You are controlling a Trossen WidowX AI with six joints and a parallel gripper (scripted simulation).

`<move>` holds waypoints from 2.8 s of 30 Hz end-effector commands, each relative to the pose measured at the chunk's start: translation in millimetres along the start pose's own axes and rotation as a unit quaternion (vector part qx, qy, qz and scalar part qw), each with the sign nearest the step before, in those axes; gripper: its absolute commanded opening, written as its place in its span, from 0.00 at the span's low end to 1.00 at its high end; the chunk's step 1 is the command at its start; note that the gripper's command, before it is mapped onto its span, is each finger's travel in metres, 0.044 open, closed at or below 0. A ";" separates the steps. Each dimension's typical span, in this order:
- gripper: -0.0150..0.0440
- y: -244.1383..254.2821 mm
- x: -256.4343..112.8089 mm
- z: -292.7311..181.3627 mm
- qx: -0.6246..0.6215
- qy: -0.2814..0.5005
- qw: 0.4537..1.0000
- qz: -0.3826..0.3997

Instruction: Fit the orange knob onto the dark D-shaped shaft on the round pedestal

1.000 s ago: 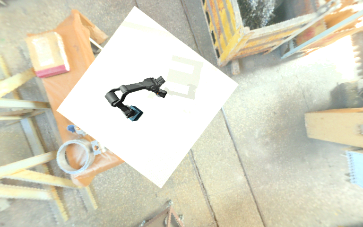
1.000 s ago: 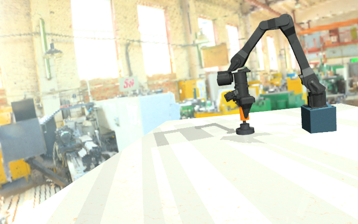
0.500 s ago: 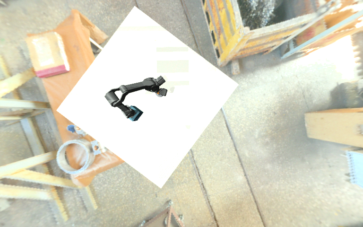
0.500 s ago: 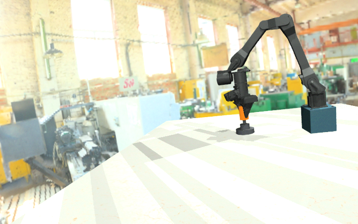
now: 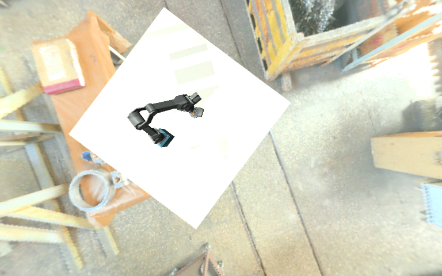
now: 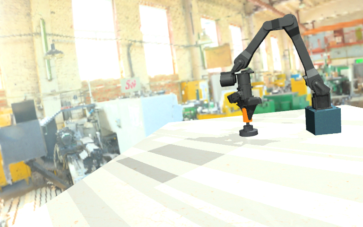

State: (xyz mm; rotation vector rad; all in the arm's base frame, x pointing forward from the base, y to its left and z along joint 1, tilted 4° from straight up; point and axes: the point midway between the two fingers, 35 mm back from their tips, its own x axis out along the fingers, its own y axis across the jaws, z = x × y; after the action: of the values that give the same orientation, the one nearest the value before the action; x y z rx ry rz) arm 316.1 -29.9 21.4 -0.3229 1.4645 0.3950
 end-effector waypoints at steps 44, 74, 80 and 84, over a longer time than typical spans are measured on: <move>0.25 1.6 -4.8 -0.7 -0.119 -0.001 0.993 0.001; 0.25 0.2 0.7 0.5 -0.209 -0.001 0.978 0.001; 0.25 2.1 -3.5 -1.7 -0.209 -0.001 0.978 0.001; 0.25 2.5 -4.8 -2.0 -0.236 -0.001 0.972 0.001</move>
State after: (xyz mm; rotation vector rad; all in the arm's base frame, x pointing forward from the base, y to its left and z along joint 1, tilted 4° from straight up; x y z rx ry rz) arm 312.7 -29.4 22.2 -0.6691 1.3768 0.7229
